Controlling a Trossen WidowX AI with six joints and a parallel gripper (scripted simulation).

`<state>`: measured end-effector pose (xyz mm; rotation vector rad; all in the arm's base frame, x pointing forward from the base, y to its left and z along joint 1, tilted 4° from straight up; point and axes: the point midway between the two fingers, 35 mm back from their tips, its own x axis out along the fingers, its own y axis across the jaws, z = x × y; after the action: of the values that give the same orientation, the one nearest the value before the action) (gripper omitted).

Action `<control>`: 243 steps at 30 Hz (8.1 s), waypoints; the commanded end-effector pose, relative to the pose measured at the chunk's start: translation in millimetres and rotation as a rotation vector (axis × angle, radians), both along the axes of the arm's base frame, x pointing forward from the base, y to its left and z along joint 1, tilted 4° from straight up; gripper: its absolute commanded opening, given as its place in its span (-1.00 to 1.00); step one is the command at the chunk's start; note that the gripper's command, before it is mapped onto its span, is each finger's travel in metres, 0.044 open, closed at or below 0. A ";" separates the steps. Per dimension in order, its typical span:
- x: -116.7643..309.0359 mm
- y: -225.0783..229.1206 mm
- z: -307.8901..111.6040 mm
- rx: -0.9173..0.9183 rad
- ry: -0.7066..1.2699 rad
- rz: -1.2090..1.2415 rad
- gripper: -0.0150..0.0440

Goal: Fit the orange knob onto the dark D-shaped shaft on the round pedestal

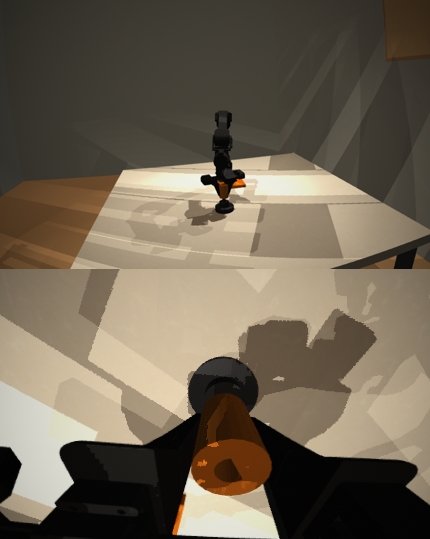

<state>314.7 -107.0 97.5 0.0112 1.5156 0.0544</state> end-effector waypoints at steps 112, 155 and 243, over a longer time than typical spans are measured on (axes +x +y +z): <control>0.0 0.4 1.4 -0.025 -0.027 0.449 -0.49; 0.7 0.2 2.3 -0.043 -0.040 0.757 -0.49; 4.3 -1.1 -1.7 -0.072 -0.061 1.259 -0.49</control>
<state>317.5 -108.2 96.6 -0.9839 1.2593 0.9855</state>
